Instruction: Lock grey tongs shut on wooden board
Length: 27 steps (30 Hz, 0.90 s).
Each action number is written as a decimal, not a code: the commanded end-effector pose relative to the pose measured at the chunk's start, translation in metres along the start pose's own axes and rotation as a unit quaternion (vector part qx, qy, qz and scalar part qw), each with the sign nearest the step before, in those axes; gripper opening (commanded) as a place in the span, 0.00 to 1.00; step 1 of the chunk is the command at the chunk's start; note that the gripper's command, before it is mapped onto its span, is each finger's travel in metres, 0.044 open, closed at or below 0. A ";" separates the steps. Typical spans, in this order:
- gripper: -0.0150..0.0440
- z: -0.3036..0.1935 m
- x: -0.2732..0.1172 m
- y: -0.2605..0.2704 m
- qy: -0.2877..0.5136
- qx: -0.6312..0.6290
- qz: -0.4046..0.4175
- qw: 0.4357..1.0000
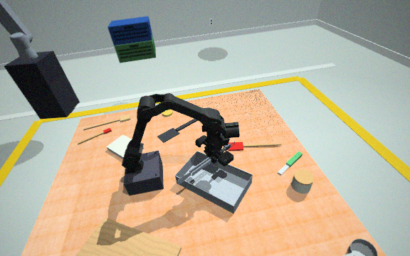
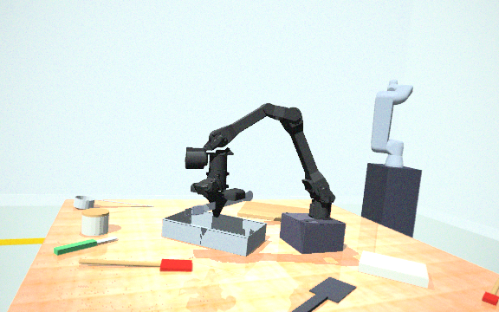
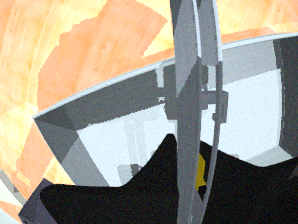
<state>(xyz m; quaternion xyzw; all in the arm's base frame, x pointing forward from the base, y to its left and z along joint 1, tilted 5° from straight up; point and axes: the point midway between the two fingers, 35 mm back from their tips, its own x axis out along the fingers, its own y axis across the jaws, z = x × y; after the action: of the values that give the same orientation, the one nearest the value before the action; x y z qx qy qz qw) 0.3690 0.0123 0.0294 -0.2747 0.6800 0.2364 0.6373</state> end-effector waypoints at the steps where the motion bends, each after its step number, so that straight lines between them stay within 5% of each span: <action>1: 0.00 -0.001 -0.064 0.001 -0.015 0.002 -0.014 1.000; 27: 0.00 -0.051 -0.066 -0.044 -0.012 -0.104 -0.012 0.994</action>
<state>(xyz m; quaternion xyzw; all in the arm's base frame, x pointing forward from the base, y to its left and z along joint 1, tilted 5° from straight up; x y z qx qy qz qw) 0.3663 -0.0300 0.0944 -0.3225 0.6539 0.2821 0.6236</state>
